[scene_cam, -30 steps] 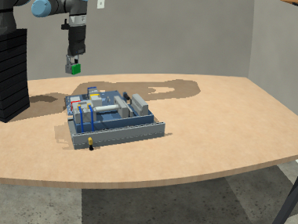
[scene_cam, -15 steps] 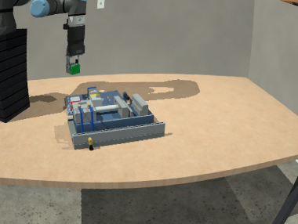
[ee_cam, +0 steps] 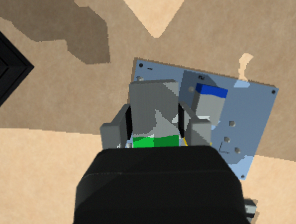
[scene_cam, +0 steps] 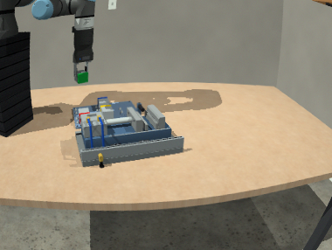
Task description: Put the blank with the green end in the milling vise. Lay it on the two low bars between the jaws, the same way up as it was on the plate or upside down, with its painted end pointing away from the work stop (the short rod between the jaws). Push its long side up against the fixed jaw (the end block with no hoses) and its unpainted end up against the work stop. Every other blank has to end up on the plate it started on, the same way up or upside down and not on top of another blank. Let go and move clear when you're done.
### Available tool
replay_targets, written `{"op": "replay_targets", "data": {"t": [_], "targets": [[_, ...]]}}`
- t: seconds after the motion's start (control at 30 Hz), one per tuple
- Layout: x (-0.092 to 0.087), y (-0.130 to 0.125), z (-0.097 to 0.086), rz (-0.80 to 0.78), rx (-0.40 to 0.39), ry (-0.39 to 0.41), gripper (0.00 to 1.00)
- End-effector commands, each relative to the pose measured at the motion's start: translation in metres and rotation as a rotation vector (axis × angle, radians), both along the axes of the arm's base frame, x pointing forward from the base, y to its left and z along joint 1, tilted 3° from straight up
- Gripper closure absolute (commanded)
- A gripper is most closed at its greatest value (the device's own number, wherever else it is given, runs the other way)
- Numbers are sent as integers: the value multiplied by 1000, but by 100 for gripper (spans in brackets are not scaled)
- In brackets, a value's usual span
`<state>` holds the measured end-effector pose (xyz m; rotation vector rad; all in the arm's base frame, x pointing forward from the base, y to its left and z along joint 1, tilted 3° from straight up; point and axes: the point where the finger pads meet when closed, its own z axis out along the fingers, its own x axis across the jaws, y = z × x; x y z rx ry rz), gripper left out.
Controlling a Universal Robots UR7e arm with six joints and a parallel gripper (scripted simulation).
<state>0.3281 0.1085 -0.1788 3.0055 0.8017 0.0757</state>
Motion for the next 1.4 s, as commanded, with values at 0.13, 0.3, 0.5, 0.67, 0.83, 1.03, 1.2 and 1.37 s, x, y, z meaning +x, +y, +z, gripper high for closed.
{"op": "replay_targets", "data": {"t": [0.13, 0.3, 0.5, 0.67, 0.83, 1.03, 1.2, 1.37], "targets": [[0, 0, 0, -64, -1, -3, 100], [0, 0, 0, -119, 2, -4, 100], [0, 0, 0, -213, 7, -6, 100], [0, 0, 0, -213, 7, -6, 100], [8, -7, 1, -209, 7, -6, 100], [37, -33, 2, -213, 7, -6, 100], [37, -33, 2, -213, 7, -6, 100], [37, -33, 2, -213, 7, -6, 100]]}}
